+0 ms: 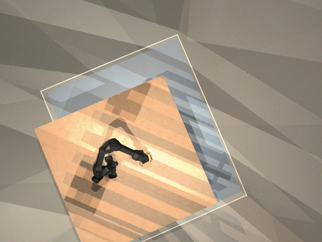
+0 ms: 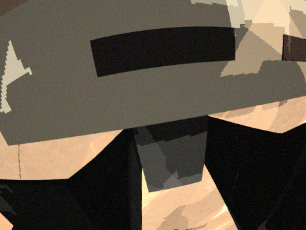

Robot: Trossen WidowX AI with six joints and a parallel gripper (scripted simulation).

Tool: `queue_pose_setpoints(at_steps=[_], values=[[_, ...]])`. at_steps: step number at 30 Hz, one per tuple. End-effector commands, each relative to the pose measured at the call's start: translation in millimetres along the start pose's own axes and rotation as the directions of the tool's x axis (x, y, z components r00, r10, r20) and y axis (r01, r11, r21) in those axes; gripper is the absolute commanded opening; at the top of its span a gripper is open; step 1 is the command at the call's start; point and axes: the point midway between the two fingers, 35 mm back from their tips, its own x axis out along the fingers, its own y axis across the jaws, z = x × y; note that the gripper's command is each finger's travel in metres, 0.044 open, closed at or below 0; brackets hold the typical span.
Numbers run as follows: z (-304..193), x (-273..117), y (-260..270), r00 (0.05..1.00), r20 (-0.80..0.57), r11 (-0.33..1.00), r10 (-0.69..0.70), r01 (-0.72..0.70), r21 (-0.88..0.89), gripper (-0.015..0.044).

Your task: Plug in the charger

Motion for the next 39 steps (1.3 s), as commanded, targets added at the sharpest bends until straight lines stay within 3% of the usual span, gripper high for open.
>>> queue_pose_setpoints(at_steps=[1, 18, 34, 39], values=[[3.3, -1.3, -0.2, 1.000, 0.017, 1.000, -0.002, 0.002, 0.011, 0.0000], [0.0, -0.1, -0.1, 1.000, 0.001, 1.000, 0.001, -0.001, 0.003, 0.0000], [0.0, -0.1, -0.1, 1.000, 0.001, 1.000, 0.001, -0.001, 0.003, 0.0420], [-0.9, -0.1, 0.0, 1.000, 0.002, 1.000, 0.001, -0.001, 0.003, 0.0440]])
